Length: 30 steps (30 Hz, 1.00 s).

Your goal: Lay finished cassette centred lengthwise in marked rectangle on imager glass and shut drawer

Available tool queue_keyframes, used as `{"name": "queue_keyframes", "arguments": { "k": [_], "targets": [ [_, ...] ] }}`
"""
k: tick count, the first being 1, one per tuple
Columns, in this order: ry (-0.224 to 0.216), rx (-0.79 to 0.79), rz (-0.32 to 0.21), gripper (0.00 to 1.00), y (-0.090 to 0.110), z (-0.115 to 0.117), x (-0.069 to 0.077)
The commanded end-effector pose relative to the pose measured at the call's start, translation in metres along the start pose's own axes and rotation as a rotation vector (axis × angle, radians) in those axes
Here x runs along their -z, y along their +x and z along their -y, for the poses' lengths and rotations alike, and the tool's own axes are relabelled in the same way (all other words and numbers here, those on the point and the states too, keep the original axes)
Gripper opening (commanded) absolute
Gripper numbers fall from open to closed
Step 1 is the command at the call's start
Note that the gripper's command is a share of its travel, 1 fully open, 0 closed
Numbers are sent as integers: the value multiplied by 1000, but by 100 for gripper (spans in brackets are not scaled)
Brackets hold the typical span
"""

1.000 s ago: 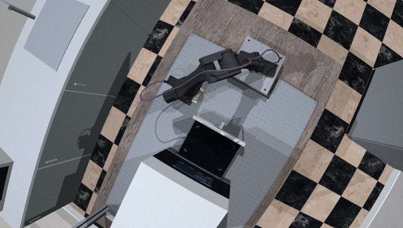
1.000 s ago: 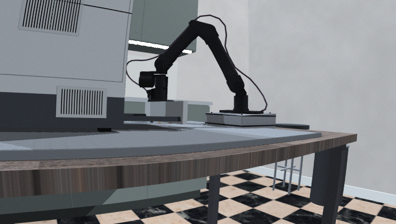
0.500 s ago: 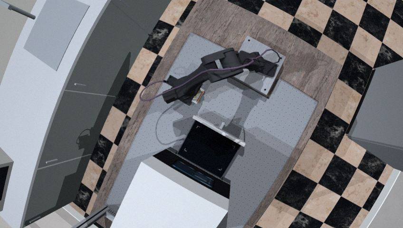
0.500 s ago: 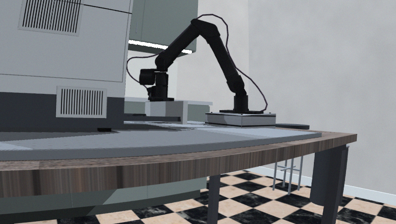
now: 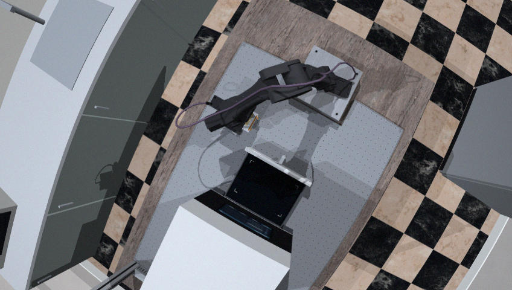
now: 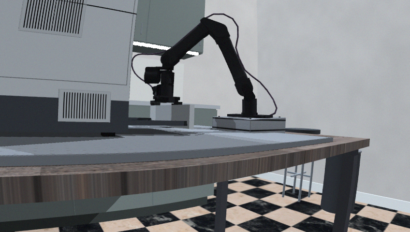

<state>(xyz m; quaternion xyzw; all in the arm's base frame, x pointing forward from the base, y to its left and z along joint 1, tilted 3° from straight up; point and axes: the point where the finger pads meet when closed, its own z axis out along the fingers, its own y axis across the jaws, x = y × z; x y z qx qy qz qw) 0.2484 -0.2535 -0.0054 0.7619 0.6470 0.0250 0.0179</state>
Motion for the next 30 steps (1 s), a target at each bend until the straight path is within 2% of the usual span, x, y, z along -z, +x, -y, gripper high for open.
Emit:
{"name": "queue_keyframes", "arguments": {
  "k": [1, 13, 15, 16, 18, 30],
  "targets": [
    [-22, -4, 32, 0, -10, -4, 21],
    [-23, -6, 32, 0, -10, -3, 37],
    [-23, -6, 32, 0, -10, -3, 37],
    [-8, -7, 20, 0, -9, -1, 32],
    [-23, -6, 32, 0, -10, -3, 41],
    [-22, -6, 31, 0, -10, -2, 57]
  ]
}}
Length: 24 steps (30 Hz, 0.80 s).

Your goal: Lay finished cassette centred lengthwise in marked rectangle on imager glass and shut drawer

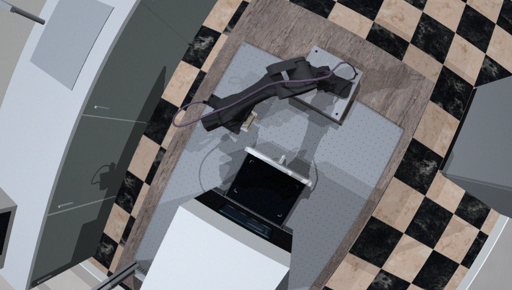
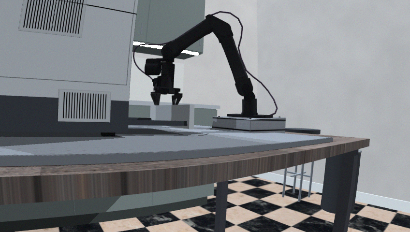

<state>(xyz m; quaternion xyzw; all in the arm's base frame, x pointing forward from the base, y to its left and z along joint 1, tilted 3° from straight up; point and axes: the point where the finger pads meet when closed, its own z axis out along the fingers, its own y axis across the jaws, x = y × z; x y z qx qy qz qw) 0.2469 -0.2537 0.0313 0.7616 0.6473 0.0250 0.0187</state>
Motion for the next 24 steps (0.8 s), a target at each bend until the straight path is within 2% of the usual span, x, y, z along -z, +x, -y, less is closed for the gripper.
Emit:
{"name": "queue_keyframes", "arguments": {
  "k": [1, 3, 5, 15, 20, 24],
  "targets": [
    [-21, -7, 30, 0, -10, -2, 20],
    [-6, -5, 18, 0, -8, -1, 15],
    [-21, -4, 30, 0, -9, -2, 24],
    [-21, -7, 30, 0, -9, -1, 38],
    [-13, -8, 24, 0, -9, 0, 38],
    [-21, -7, 30, 0, -9, -1, 47]
  ]
}}
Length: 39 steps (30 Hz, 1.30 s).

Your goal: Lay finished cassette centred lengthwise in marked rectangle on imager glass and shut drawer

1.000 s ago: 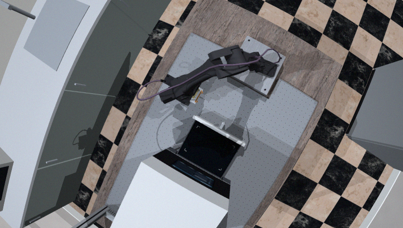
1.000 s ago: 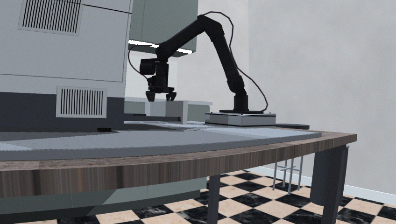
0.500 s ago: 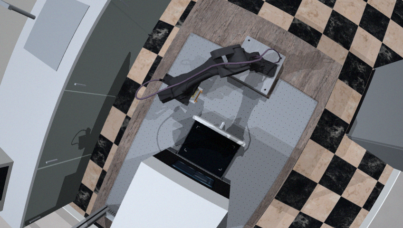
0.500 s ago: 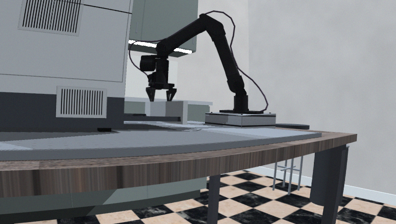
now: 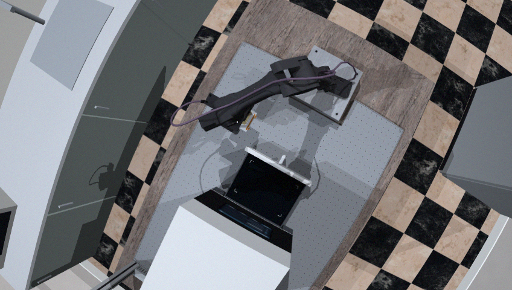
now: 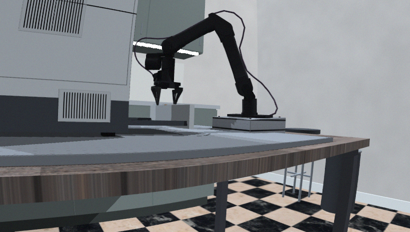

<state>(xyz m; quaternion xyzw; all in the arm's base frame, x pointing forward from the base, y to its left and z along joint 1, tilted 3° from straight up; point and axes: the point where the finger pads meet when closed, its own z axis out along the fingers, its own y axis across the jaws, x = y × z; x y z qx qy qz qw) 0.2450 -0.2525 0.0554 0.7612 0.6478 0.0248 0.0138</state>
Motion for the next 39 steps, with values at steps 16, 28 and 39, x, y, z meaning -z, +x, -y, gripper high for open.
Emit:
{"name": "queue_keyframes", "arguments": {
  "k": [16, 28, 39],
  "targets": [
    [-29, -6, 36, 0, -9, -1, 41],
    [-29, -6, 36, 0, -9, -1, 41],
    [-29, -6, 36, 0, -9, -1, 41]
  ]
}}
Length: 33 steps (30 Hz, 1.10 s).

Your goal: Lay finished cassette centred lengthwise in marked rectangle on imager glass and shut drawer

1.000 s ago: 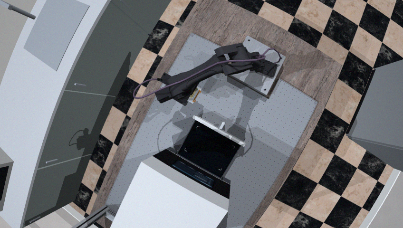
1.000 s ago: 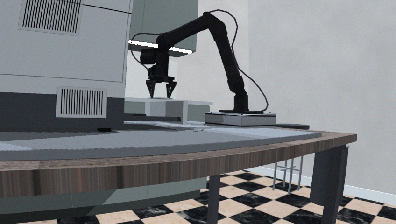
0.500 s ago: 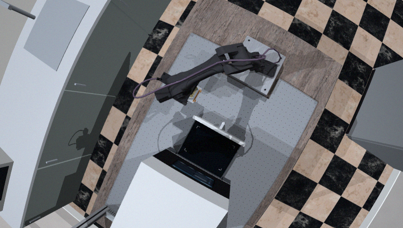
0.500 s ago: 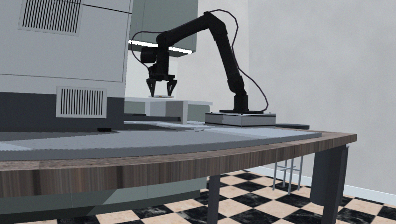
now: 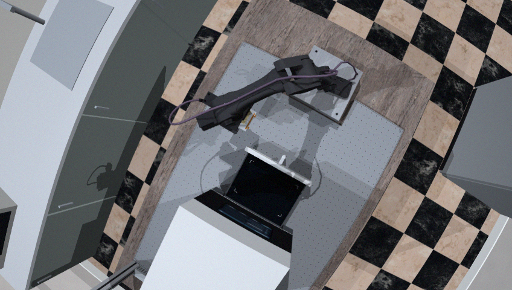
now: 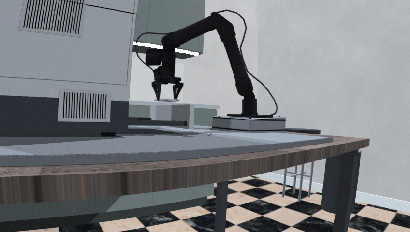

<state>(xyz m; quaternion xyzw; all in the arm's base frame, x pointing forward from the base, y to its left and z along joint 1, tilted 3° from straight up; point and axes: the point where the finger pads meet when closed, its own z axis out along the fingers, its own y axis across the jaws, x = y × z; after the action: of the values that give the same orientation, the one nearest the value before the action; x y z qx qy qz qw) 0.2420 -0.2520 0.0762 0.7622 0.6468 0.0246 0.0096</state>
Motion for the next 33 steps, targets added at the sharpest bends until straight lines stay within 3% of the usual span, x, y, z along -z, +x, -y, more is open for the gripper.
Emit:
{"name": "queue_keyframes", "arguments": {
  "k": [1, 27, 28, 33],
  "targets": [
    [-36, -3, 41, 0, -9, -3, 20],
    [-36, -3, 41, 0, -9, -3, 20],
    [-7, 44, 19, 0, 6, 0, 10],
    [-25, 30, 26, 0, 27, -13, 8]
  ]
}}
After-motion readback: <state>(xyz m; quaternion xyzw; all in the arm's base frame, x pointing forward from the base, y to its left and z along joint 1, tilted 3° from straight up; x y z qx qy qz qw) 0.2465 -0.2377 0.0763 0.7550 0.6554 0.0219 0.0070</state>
